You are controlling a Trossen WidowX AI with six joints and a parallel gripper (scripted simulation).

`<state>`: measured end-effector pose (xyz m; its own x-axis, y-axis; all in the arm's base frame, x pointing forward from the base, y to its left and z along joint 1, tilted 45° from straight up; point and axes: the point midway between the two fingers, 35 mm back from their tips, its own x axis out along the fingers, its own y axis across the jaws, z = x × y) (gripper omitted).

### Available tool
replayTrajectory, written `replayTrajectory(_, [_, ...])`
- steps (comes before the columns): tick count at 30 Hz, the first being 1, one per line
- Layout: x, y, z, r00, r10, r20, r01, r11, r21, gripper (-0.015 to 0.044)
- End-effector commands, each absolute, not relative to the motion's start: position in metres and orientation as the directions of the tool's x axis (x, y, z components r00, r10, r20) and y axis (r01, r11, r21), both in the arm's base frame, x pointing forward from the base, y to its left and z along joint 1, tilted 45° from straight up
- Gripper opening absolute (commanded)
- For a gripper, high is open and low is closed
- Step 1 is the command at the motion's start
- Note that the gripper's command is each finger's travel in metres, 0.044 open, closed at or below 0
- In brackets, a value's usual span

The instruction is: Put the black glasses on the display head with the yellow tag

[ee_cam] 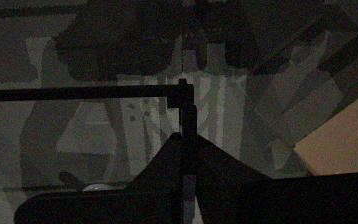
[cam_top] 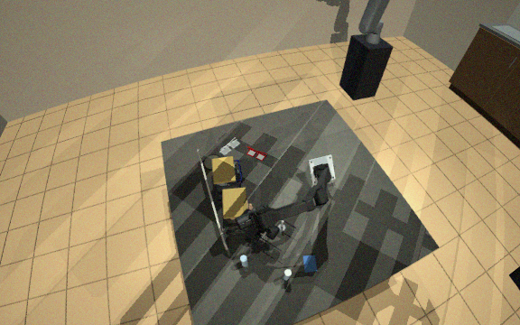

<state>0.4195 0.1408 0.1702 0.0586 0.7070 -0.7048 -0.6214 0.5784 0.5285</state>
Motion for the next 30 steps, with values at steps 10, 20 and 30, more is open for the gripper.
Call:
replayTrajectory(10, [0.416, 0.135, 0.172, 0.060, 0.704, -0.708, -0.620, 0.582, 0.526, 0.0000])
replayTrajectory(20, [0.409, 0.097, 0.205, 0.060, 0.702, -0.710, -0.620, 0.583, 0.525, 0.0000])
replayTrajectory(30, [0.396, 0.103, 0.217, 0.060, 0.674, -0.737, -0.498, 0.660, 0.563, 0.0000])
